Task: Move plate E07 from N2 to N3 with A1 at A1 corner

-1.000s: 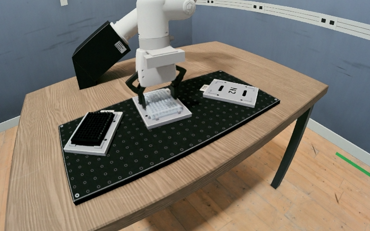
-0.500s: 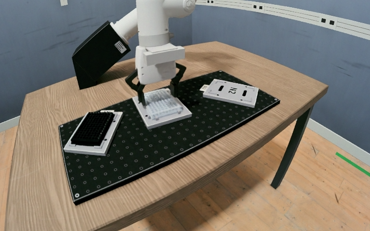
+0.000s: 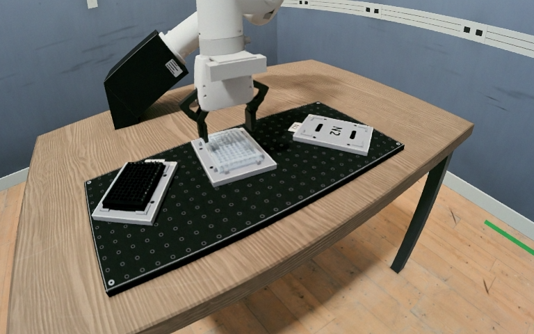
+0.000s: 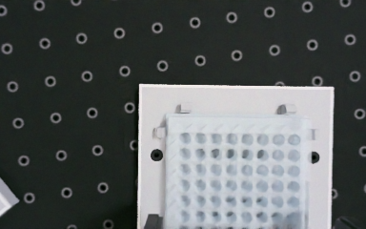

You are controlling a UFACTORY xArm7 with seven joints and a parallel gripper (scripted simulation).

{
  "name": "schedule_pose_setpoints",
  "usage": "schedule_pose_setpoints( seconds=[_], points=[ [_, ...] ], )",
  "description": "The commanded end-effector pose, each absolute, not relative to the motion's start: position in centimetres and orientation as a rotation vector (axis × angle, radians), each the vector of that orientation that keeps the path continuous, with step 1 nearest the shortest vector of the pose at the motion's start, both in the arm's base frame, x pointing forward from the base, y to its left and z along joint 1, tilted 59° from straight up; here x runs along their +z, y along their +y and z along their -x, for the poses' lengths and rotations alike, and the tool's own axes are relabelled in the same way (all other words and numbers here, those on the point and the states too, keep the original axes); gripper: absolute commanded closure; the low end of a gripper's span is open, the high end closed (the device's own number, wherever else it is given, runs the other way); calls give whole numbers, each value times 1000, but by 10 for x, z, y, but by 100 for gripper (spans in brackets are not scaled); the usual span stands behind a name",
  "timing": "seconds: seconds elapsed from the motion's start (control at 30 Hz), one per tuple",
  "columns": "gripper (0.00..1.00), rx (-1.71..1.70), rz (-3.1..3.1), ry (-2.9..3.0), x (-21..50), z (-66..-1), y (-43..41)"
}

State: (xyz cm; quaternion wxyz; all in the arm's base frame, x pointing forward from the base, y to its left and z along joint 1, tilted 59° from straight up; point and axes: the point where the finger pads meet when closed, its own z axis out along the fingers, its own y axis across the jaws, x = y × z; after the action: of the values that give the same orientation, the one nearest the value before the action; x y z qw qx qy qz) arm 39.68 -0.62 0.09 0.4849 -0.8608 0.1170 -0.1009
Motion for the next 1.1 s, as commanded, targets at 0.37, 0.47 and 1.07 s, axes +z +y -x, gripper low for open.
schedule_pose_setpoints(
  seconds=[0.37,0.47,1.07],
  points=[
    [0,-249,2098,288,12,-391,-26],
    [0,-249,2098,288,15,-390,-30],
    [0,-249,2098,288,28,-382,-52]
  ],
)
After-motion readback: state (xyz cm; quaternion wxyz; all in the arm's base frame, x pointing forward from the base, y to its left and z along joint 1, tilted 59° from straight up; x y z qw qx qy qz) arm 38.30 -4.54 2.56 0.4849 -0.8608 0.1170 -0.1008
